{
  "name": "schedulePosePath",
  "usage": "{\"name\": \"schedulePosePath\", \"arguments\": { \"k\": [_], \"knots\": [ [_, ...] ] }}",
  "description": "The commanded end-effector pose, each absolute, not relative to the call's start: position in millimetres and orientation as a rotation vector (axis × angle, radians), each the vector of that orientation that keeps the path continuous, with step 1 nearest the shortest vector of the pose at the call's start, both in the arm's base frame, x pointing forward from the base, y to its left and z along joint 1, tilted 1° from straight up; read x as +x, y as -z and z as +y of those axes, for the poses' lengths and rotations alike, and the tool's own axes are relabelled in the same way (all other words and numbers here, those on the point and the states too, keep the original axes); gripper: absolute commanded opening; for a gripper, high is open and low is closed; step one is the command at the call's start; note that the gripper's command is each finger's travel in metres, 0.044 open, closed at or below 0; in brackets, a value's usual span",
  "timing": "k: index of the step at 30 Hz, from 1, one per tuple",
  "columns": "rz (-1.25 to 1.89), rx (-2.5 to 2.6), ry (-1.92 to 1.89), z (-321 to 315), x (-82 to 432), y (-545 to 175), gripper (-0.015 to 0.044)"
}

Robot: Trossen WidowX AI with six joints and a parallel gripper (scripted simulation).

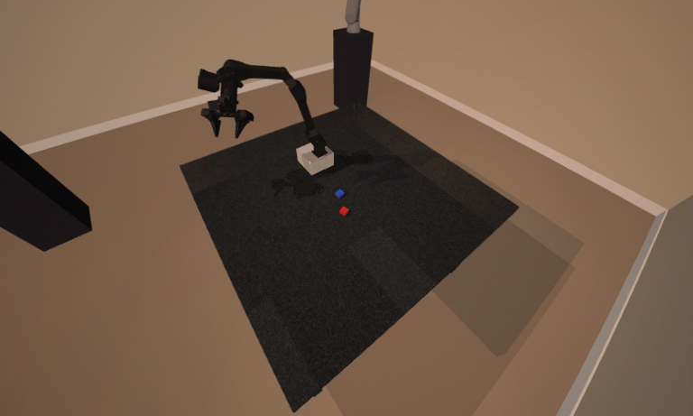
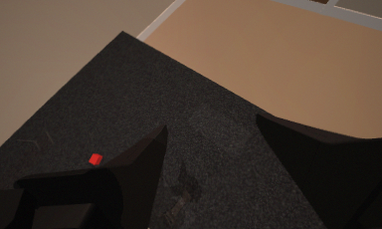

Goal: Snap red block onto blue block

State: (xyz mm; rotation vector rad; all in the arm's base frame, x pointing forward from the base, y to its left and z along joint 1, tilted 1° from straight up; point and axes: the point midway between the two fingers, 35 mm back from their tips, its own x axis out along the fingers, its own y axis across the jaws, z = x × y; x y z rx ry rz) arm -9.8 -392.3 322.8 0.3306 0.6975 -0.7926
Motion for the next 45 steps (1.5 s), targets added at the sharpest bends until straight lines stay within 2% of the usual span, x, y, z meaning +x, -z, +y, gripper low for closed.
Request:
{"name": "schedulePosePath", "arguments": {
  "k": [1, 3, 14, 27, 34, 40, 45],
  "knots": [
    [0.698, 0.331, 0.793, -392, -10, -323, 0.0426],
    [0.713, 0.329, 0.769, -394, 0, -317, 0.0440],
    [0.957, 0.267, 0.424, -379, 156, -231, 0.0440],
    [1.251, 0.109, 0.096, -278, 295, -138, 0.0440],
    [1.402, -0.049, -0.061, -197, 340, -91, 0.0440],
    [1.514, -0.232, -0.182, -120, 358, -53, 0.0440],
    [1.528, -0.261, -0.197, -109, 358, -48, 0.0440]
  ]
}}
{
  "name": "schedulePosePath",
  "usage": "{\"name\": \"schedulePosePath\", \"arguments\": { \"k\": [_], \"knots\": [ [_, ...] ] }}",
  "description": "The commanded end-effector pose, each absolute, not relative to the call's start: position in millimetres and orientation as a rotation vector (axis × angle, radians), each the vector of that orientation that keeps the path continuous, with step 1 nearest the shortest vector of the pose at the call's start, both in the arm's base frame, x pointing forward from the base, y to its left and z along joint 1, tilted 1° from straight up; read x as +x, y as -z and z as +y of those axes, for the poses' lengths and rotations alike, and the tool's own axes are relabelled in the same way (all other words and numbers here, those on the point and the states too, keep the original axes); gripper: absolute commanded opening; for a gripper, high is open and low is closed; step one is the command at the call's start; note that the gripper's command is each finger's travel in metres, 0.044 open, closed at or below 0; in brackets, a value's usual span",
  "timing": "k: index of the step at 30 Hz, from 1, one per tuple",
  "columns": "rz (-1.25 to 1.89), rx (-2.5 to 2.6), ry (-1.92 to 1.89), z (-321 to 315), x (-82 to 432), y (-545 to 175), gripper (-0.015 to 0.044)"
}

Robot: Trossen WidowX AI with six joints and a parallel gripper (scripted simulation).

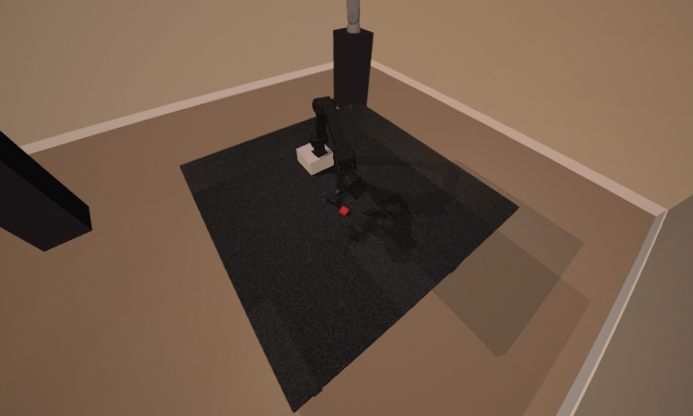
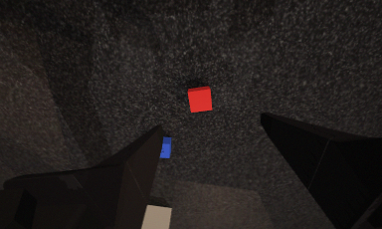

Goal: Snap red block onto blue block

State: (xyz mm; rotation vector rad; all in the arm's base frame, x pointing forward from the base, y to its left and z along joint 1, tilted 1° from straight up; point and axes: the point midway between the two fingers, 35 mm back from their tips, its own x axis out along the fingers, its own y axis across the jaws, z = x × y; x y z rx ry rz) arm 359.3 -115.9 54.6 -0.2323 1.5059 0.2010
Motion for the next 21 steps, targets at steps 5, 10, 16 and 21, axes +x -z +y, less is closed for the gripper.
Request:
{"name": "schedulePosePath", "arguments": {
  "k": [5, 10, 16, 21],
  "knots": [
    [1.528, -0.261, -0.197, -110, 358, -15, 0.0440],
    [1.528, -0.261, -0.197, -110, 358, -12, 0.0440],
    [1.528, -0.261, -0.197, -111, 355, 3, 0.0440],
    [1.528, -0.261, -0.197, -111, 355, 4, 0.0440]
  ]
}}
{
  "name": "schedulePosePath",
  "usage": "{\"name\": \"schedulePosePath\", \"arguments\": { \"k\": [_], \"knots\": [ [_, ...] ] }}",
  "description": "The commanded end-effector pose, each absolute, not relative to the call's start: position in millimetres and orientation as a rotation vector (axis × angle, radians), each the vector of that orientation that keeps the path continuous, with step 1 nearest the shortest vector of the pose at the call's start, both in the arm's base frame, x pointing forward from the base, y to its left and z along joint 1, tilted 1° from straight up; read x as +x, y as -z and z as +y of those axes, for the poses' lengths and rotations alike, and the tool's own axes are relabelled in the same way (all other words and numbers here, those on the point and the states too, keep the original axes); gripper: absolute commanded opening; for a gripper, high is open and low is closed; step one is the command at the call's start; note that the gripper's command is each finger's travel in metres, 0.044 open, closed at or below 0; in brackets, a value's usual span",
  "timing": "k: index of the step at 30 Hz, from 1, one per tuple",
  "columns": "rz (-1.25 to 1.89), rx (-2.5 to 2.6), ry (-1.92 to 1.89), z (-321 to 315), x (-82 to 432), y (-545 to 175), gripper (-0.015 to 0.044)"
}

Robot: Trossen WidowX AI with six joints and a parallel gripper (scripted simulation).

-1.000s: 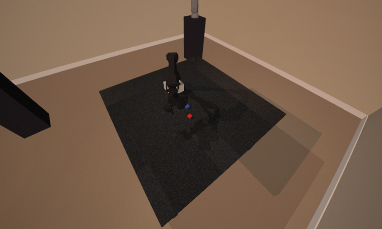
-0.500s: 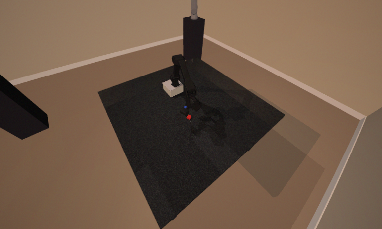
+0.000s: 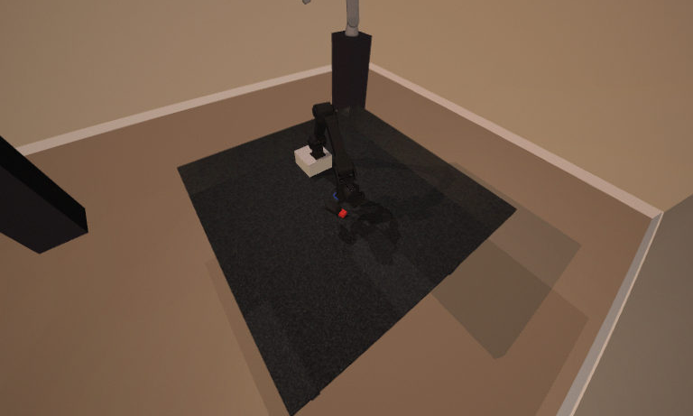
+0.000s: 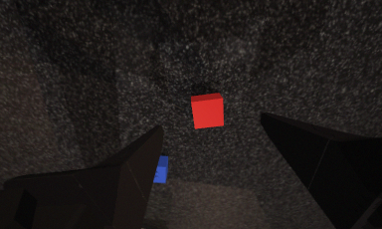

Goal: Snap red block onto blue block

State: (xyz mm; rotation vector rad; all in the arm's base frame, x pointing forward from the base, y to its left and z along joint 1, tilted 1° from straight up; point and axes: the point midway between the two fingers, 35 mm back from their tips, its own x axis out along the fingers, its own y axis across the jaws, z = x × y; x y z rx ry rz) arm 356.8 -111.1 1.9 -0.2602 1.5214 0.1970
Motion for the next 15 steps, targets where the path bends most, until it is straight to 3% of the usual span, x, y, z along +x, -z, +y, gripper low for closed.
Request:
{"name": "schedulePosePath", "arguments": {
  "k": [1, 15],
  "knots": [
    [1.528, -0.261, -0.197, -112, 355, 5, 0.0440],
    [1.528, -0.261, -0.197, -112, 356, 28, 0.0440]
  ]
}}
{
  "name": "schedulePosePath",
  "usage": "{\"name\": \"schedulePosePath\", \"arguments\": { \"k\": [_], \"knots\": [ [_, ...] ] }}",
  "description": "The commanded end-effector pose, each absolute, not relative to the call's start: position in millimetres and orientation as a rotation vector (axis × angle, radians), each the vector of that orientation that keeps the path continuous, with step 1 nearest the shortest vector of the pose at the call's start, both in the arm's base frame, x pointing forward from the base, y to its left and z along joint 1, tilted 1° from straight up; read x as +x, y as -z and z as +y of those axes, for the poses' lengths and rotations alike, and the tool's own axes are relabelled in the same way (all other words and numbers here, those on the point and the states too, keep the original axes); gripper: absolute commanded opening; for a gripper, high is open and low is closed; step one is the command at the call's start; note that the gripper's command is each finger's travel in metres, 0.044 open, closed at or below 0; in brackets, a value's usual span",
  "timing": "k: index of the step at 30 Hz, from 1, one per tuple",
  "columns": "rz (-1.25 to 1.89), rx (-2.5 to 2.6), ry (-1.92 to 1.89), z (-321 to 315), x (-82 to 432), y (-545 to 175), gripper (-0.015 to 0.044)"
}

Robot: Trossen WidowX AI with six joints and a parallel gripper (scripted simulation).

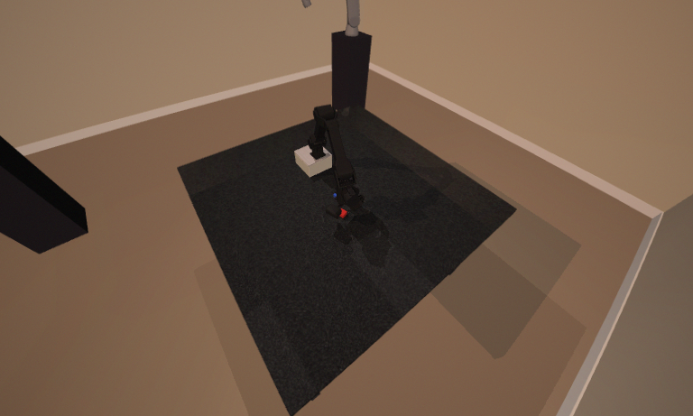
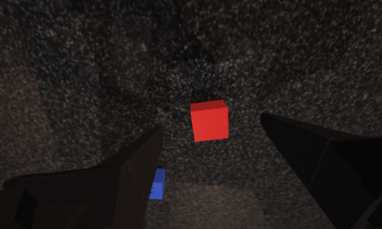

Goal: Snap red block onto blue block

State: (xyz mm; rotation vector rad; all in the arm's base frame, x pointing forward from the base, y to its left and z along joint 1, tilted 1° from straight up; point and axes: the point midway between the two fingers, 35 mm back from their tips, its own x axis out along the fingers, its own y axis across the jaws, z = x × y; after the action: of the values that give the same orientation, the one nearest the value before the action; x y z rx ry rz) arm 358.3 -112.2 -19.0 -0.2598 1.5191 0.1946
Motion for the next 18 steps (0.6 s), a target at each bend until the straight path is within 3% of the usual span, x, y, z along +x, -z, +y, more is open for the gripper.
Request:
{"name": "schedulePosePath", "arguments": {
  "k": [1, 4, 16, 18],
  "knots": [
    [1.528, -0.261, -0.197, -112.5, 356.5, 29.4, 0.0440],
    [1.528, -0.261, -0.197, -112.5, 356.5, 31.7, 0.0440],
    [1.528, -0.261, -0.197, -112.5, 356.5, 31.7, 0.0125],
    [1.528, -0.261, -0.197, -112.5, 356.5, 31.7, 0.0112]
  ]
}}
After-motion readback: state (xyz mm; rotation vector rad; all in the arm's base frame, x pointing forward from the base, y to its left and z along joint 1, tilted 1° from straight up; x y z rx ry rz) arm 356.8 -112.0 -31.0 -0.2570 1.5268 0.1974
